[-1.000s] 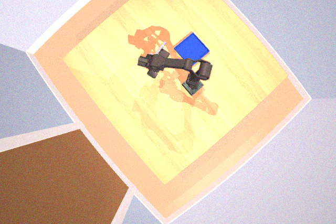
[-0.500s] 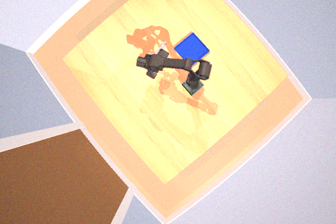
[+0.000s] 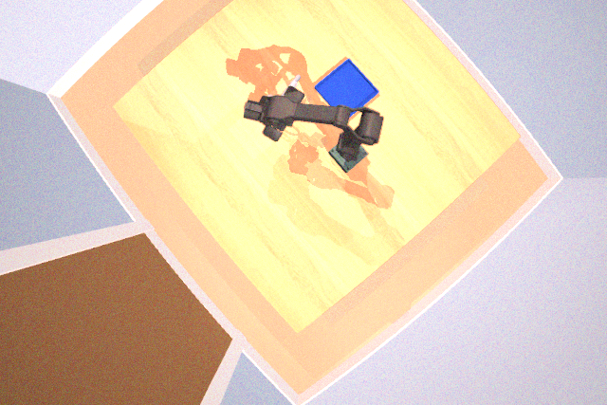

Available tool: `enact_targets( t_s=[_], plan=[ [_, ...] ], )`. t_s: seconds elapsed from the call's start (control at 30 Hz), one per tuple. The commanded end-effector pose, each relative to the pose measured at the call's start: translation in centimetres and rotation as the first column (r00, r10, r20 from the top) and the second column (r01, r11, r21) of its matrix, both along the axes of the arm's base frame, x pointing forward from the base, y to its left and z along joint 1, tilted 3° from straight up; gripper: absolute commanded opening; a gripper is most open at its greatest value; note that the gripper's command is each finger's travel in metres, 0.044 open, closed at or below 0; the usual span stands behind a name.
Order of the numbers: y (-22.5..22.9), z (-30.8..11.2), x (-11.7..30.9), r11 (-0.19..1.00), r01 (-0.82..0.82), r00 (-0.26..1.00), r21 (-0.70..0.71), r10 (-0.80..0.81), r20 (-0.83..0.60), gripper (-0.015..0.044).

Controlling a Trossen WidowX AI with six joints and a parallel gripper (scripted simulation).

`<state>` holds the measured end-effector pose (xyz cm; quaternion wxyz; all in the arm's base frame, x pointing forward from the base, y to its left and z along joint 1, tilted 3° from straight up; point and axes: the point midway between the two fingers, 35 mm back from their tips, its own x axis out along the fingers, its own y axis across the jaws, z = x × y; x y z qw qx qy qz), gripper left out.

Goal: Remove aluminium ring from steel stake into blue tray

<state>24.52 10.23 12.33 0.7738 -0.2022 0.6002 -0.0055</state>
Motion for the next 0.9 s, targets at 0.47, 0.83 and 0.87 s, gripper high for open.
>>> enact_targets(
  t_s=[0.47, 0.83, 0.87],
  plan=[
    [0.0, 3.4, -0.1, 1.0, 0.004, 1.0, 0.004, -0.004, 0.02, 0.0],
    [0.3, 3.9, 0.8, 1.0, 0.004, 1.0, 0.004, -0.004, 0.021, 0.0],
    [0.3, 3.9, 1.0, 1.0, 0.004, 1.0, 0.005, -0.004, 0.021, 0.0]
  ],
)
